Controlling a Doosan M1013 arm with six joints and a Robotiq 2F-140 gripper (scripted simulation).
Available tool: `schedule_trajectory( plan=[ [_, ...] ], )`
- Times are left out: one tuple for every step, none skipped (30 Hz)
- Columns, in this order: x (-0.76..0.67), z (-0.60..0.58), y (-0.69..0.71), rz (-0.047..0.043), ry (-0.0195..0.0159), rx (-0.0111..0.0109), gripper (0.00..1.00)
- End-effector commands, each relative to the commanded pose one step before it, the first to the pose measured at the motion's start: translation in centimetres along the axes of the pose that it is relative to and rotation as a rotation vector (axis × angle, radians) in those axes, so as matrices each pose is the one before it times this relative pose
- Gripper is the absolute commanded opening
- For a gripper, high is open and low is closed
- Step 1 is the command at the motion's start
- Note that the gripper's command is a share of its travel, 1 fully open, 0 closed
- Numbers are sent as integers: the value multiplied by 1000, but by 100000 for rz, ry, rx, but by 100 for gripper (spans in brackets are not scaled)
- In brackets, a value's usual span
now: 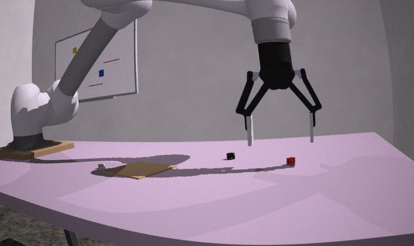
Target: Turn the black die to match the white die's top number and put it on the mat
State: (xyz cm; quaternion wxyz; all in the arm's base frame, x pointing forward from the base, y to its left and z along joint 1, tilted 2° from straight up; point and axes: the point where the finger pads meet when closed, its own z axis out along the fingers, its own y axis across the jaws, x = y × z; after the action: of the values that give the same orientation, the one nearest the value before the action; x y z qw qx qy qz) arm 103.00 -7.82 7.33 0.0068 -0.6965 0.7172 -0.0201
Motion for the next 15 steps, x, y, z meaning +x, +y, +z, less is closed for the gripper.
schedule_trajectory(
  plan=[
    [-144,-29,-882,0,-17,-76,100],
    [-36,0,-210,0,0,0,100],
    [-33,0,-190,0,0,0,100],
    [-29,0,-171,0,0,0,100],
    [0,0,0,0,0,0,100],
    [0,0,0,0,0,0,100],
    [-26,0,-152,0,0,0,100],
    [-23,0,-134,0,0,0,100],
    [-20,0,-117,0,0,0,100],
    [-17,0,-101,0,0,0,100],
    [-15,0,-86,0,0,0,100],
    [-12,0,-72,0,0,0,100],
    [-10,0,-59,0,0,0,100],
    [-8,0,-47,0,0,0,100],
    [-6,0,-36,0,0,0,100]
  ],
)
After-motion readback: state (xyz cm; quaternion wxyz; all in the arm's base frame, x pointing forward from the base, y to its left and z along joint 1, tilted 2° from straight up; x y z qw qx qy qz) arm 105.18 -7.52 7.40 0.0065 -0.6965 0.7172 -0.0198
